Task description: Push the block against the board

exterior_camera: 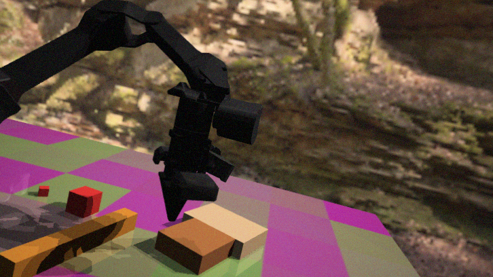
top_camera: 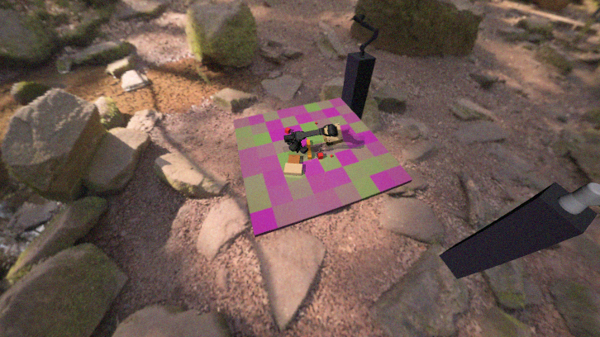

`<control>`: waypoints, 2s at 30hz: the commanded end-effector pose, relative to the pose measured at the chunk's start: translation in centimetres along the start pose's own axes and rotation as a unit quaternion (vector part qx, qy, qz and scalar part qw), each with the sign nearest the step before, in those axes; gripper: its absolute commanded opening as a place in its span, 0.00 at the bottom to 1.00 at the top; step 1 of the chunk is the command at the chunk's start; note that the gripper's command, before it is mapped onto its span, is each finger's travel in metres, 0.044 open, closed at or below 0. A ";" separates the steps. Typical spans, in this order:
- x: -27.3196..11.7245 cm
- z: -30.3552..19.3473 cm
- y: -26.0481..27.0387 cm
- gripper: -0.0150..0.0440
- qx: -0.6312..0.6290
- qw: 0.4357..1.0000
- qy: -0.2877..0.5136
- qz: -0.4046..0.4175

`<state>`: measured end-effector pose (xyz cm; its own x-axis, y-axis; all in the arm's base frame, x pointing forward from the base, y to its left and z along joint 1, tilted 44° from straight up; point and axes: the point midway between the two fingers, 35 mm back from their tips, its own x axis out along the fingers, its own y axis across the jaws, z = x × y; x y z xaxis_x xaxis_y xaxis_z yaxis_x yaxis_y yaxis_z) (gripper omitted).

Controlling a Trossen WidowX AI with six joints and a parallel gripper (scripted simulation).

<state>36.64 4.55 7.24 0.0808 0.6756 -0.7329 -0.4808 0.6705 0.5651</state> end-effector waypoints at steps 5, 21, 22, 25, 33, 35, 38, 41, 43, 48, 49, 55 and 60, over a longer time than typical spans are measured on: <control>0.0 0.7 2.7 0.25 0.135 0.991 0.000 0.002; -0.1 1.8 7.3 0.25 0.373 0.928 0.000 0.007; -0.1 1.8 7.3 0.25 0.373 0.928 0.000 0.007; -0.1 1.8 7.3 0.25 0.373 0.928 0.000 0.007; 5.4 1.8 7.5 0.25 0.373 0.928 0.000 0.008; 5.4 1.8 7.5 0.25 0.373 0.928 0.000 0.008; 5.4 2.0 7.4 0.25 0.373 0.928 0.000 0.008; 5.4 2.2 7.2 0.25 0.373 0.928 0.000 0.008; 5.3 2.3 7.0 0.25 0.373 0.928 0.000 0.008; 5.3 2.7 6.7 0.25 0.373 0.928 -0.001 0.008; 5.3 2.8 6.6 0.25 0.373 0.928 -0.001 0.008; 5.3 3.3 6.2 0.25 0.373 0.928 -0.001 0.008; 5.3 3.6 5.9 0.25 0.372 0.928 -0.001 0.008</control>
<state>36.80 13.37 8.05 0.0740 0.6877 -0.7222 0.2627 0.6852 0.6793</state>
